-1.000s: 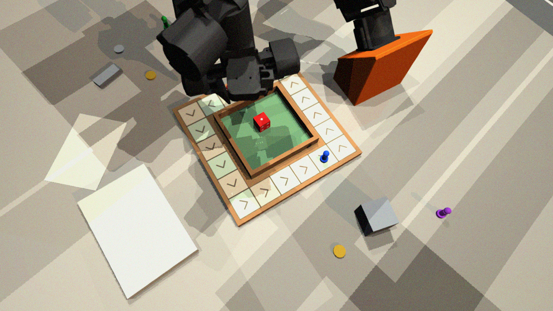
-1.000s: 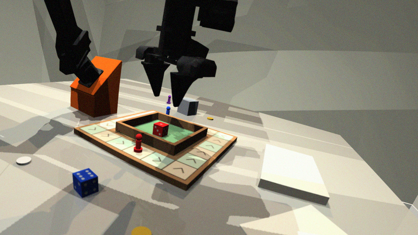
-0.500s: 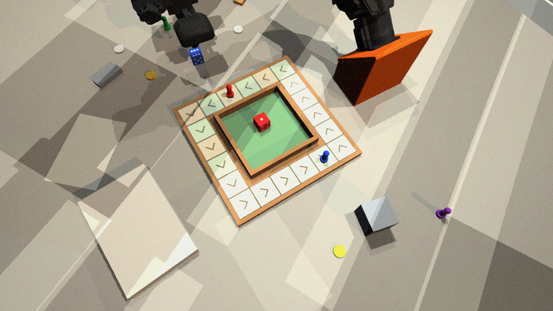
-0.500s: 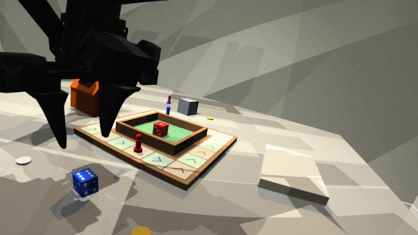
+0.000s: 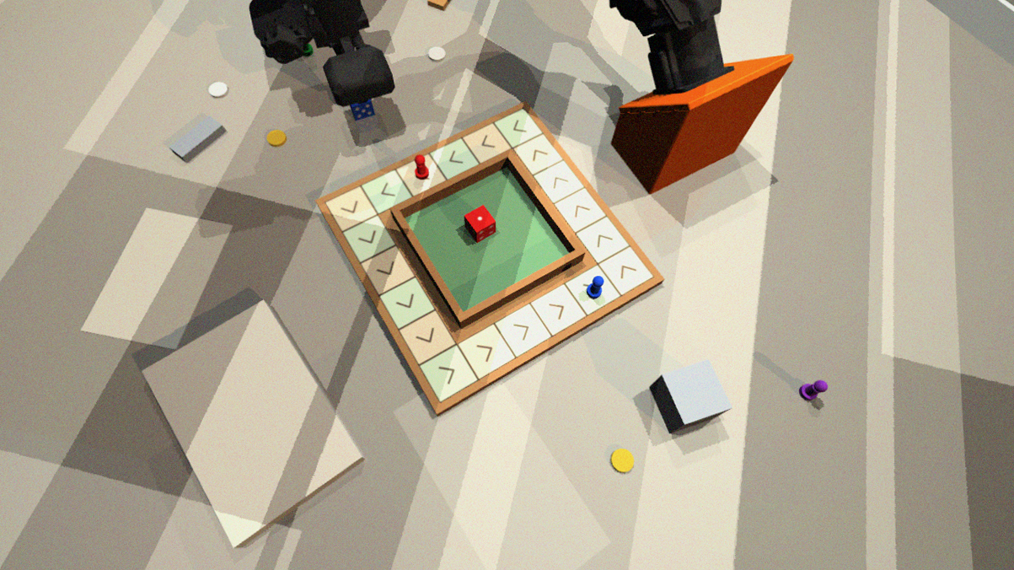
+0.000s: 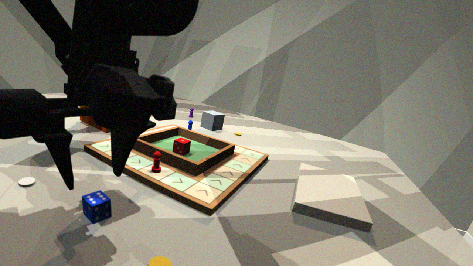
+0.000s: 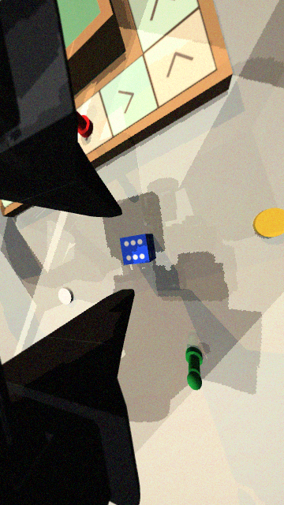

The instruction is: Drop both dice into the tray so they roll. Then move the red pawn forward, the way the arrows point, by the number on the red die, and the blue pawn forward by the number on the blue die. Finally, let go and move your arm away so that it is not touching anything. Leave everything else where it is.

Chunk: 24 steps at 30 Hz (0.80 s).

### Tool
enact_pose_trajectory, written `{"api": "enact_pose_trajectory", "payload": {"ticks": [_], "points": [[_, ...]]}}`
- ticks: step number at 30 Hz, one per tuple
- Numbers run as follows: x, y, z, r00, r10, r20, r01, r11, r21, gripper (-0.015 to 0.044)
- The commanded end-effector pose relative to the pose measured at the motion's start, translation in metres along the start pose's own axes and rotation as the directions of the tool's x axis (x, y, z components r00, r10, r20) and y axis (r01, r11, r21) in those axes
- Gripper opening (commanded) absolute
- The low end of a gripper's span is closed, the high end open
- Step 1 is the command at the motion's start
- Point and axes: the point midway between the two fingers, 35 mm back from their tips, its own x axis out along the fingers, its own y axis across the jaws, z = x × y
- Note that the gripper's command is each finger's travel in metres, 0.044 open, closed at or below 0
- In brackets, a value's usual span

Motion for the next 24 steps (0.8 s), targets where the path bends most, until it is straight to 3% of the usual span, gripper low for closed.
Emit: {"api": "enact_pose_trajectory", "payload": {"ticks": [1, 23, 24], "points": [[0.007, 0.001, 0.000, 1.000, 0.001, 0.001, -0.001, 1.000, -0.004, 0.0275], [0.038, 0.000, 0.000, 1.000, 0.000, 0.001, 0.000, 1.000, -0.004, 0.0275], [0.038, 0.000, 0.000, 1.000, 0.000, 0.001, 0.000, 1.000, -0.004, 0.0249]]}}
